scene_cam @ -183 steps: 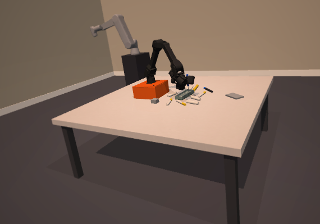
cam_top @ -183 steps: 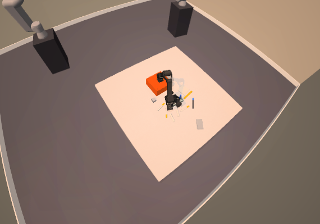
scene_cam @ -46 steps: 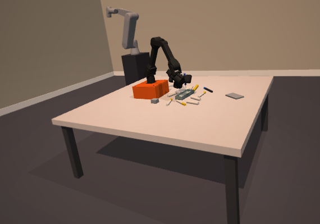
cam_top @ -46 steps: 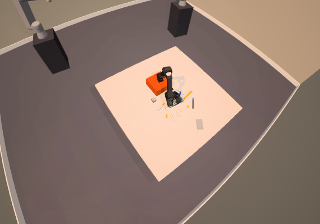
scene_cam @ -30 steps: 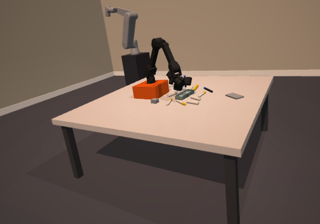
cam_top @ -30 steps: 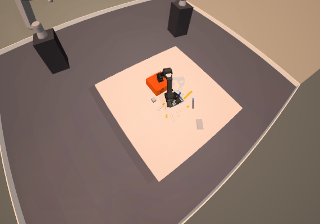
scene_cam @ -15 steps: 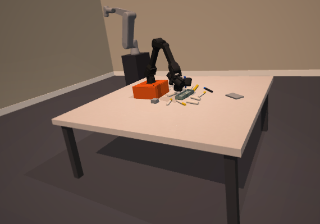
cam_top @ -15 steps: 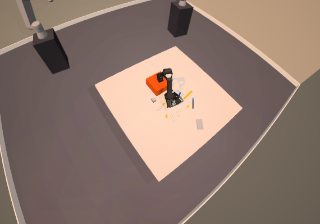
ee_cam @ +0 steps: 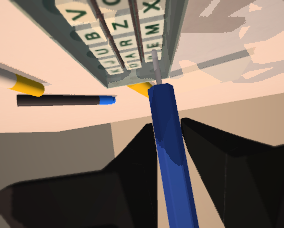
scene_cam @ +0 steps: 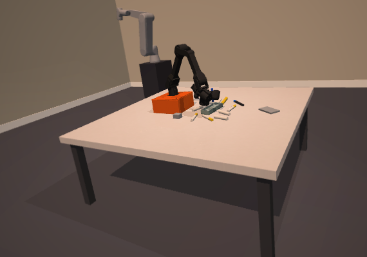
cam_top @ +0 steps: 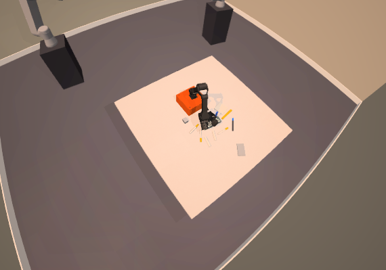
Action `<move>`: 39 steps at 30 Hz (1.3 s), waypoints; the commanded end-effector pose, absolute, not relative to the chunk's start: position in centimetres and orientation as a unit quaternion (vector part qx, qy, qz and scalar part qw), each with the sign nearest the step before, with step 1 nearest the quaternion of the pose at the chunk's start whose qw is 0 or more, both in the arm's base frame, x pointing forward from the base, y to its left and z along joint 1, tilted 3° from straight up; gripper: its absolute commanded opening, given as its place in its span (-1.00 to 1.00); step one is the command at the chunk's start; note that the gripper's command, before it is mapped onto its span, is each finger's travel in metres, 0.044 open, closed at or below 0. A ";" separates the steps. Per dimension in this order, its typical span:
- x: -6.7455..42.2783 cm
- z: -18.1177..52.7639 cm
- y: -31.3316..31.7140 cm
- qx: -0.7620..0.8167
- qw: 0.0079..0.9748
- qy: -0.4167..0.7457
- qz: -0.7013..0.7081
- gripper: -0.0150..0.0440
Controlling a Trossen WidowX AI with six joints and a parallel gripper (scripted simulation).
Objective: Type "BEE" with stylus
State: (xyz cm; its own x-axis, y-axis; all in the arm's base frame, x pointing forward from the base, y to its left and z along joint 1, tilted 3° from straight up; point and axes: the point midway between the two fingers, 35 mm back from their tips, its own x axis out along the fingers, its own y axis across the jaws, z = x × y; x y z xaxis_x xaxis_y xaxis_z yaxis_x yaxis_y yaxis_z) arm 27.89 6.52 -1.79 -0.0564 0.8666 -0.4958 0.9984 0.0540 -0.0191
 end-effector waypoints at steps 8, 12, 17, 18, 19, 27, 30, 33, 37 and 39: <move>27.9 -2.3 6.5 0.664 0.178 0.703 -0.184 -0.22; 27.9 -2.5 6.5 0.664 0.178 0.703 -0.184 -0.22; 27.9 -2.5 6.5 0.664 0.178 0.703 -0.184 -0.22; 27.9 -2.4 6.5 0.664 0.178 0.703 -0.184 -0.22; 27.9 -2.4 6.5 0.664 0.178 0.703 -0.184 -0.22; 27.9 -1.6 6.5 0.664 0.178 0.703 -0.184 -0.22; 28.0 -0.3 6.5 0.664 0.178 0.703 -0.184 -0.22; 28.0 1.0 6.5 0.664 0.178 0.703 -0.184 -0.22; 28.0 1.3 6.5 0.664 0.178 0.703 -0.184 -0.22; 28.0 1.3 6.5 0.664 0.178 0.703 -0.184 -0.22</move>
